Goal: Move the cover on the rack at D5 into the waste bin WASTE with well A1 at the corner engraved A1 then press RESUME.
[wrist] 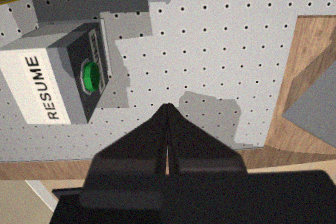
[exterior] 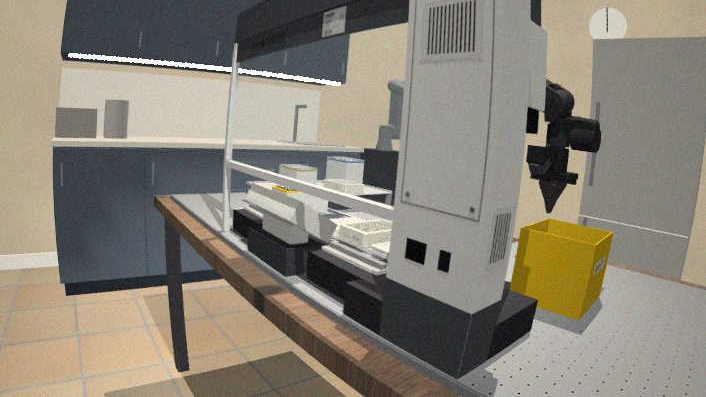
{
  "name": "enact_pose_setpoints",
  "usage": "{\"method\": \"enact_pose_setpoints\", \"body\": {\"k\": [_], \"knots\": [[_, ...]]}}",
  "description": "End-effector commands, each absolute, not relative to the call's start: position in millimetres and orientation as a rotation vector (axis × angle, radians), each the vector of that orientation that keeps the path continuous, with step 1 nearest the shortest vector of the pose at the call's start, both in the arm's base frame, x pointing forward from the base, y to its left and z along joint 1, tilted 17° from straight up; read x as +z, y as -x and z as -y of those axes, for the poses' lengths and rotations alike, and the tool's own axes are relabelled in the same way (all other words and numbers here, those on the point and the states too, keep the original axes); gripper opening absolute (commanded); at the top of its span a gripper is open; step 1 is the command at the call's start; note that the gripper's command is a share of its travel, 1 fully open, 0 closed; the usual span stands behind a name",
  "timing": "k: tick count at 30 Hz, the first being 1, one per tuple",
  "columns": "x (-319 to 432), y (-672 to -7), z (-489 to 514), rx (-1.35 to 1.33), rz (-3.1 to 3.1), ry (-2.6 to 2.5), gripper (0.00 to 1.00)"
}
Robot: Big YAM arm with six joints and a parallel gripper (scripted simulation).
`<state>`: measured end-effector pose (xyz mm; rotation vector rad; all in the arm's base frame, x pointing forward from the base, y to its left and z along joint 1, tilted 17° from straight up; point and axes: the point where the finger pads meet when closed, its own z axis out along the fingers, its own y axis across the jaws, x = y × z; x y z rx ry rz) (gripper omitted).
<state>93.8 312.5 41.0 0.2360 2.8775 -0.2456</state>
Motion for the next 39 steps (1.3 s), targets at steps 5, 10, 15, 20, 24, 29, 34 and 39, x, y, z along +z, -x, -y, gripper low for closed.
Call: {"method": "enact_pose_setpoints", "body": {"k": [5, 10, 15, 20, 24, 29, 34, 39], "knots": [[35, -102, -322, -0.212, -2.876, -0.238, 0.0], [24, -100, -314, -0.231, -2.877, -0.224, 0.0], [16, -102, -313, -0.232, -2.876, -0.227, 0.0], [9, -106, -311, -0.232, -2.876, -0.235, 0.0], [22, -104, -336, -0.14, -2.875, -0.221, 0.0], [-3, -109, -308, -0.234, -2.876, -0.235, 0.0], [-11, -107, -308, -0.232, -2.877, -0.22, 0.0], [-13, -114, -314, -0.208, -2.875, -0.238, 0.0]]}}
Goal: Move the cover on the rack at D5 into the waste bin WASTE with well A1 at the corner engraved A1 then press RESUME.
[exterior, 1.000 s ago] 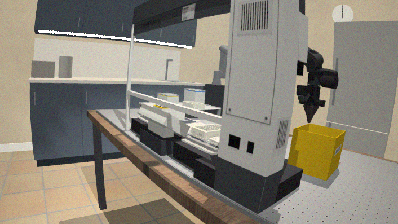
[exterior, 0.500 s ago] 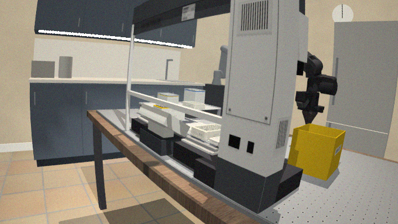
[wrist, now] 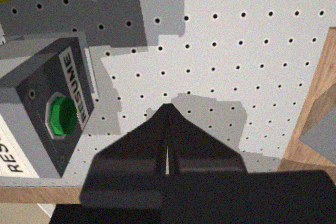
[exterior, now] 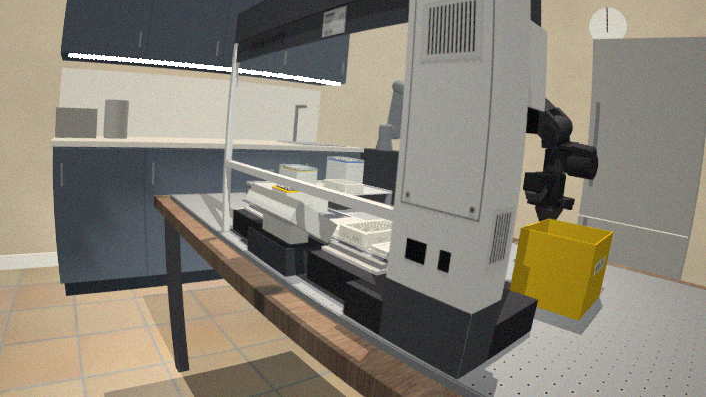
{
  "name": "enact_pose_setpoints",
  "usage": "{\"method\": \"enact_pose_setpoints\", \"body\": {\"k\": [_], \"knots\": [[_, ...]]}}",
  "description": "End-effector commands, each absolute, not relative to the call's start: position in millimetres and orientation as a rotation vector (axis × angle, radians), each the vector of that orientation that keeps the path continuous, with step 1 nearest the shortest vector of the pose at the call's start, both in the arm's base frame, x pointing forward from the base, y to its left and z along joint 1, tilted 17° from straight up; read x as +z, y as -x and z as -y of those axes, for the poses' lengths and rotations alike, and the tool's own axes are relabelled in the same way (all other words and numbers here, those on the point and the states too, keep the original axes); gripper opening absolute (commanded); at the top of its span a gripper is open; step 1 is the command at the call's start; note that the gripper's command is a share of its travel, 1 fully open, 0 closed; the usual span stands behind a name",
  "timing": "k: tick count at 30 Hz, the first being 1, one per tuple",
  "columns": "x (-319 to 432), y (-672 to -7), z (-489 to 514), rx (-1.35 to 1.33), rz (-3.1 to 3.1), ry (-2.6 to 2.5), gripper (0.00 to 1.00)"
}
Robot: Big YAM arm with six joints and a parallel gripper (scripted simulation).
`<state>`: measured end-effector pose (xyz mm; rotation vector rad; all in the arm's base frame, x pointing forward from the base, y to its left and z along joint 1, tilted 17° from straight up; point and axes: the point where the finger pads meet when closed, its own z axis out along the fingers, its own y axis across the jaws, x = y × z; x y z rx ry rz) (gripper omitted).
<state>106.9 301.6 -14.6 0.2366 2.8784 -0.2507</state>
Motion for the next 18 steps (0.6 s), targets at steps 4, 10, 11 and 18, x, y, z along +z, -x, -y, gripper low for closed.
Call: {"method": "enact_pose_setpoints", "body": {"k": [4, 10, 11, 18], "knots": [[-22, -109, -306, -0.232, -2.877, -0.215, 0.0], [-12, -111, -318, -0.187, -2.875, -0.237, 0.0], [-11, -115, -332, -0.162, -2.874, -0.235, 0.0], [-12, -115, -338, -0.175, -2.874, -0.232, 0.0]]}}
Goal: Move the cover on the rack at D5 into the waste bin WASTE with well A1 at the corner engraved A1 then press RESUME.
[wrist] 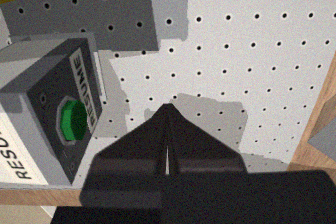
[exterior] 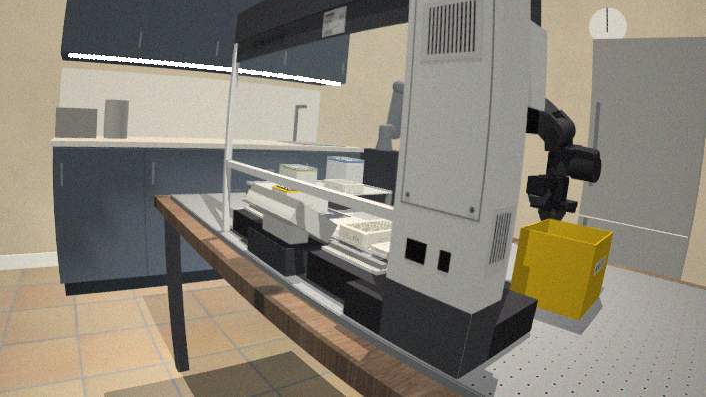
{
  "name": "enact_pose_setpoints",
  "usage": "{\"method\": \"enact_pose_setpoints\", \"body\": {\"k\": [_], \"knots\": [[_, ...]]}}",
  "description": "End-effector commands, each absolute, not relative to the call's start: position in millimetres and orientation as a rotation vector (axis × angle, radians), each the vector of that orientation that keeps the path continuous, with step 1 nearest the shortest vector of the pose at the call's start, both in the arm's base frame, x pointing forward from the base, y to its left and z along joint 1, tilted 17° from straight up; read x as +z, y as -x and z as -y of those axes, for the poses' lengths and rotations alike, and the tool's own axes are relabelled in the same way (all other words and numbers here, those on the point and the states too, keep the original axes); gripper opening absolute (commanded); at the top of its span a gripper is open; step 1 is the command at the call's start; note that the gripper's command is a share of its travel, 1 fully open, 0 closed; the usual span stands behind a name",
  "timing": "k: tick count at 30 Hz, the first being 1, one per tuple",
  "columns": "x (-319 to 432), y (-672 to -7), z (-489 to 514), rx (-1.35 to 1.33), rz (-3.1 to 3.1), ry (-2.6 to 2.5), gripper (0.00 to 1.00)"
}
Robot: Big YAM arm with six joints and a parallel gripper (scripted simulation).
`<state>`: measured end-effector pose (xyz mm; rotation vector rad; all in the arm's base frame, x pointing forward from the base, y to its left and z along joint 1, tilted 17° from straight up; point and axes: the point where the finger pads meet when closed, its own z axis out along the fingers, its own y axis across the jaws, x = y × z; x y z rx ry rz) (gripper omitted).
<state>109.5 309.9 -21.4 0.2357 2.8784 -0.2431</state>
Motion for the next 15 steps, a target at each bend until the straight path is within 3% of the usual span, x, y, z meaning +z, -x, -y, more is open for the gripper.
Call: {"method": "enact_pose_setpoints", "body": {"k": [1, 15], "knots": [[-13, -115, -339, -0.178, -2.874, -0.232, 0.0], [-16, -116, -361, -0.186, -2.875, -0.228, 0.0]]}}
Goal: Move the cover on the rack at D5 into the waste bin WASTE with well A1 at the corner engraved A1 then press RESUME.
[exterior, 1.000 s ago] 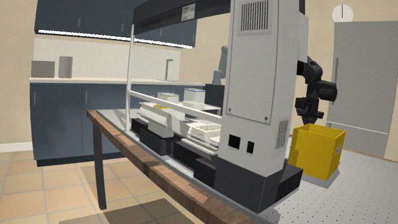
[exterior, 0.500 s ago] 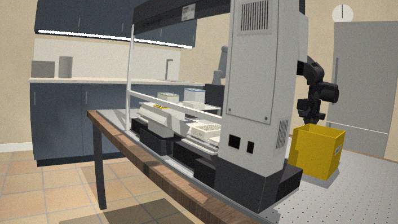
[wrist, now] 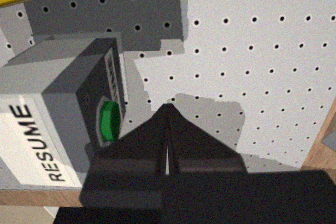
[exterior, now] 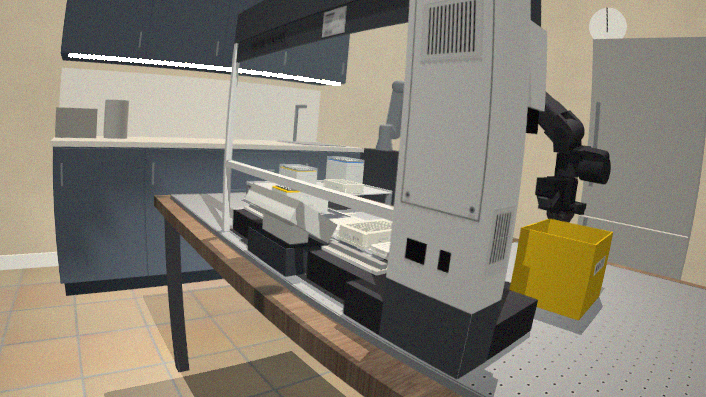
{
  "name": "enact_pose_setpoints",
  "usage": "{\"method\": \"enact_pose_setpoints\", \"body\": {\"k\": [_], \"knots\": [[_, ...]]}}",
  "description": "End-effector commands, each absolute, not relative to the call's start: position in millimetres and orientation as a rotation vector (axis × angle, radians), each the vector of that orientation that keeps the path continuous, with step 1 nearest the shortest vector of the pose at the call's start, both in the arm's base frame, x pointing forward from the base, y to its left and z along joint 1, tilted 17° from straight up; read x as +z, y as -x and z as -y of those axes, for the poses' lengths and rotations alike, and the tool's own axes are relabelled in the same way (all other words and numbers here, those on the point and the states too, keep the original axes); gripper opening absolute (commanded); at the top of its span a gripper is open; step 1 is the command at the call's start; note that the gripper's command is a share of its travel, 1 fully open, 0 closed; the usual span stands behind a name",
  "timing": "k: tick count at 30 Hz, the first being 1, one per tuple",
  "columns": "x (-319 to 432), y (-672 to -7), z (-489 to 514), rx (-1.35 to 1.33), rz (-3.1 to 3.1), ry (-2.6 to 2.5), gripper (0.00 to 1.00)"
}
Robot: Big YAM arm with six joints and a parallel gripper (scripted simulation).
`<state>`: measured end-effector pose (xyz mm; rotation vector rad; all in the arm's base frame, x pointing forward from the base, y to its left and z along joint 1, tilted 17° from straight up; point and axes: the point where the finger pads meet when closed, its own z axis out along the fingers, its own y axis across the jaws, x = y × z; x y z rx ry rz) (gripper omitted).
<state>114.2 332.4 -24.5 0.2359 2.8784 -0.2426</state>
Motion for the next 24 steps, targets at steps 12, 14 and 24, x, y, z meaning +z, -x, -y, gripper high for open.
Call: {"method": "enact_pose_setpoints", "body": {"k": [12, 14, 24], "knots": [[-14.6, -117.2, -368.6, -0.171, -2.874, -0.231, 0.0], [-16.8, -117.0, -368.1, -0.181, -2.874, -0.23, 0.0], [-17.1, -117.2, -370.4, -0.183, -2.874, -0.229, 0.0]]}}
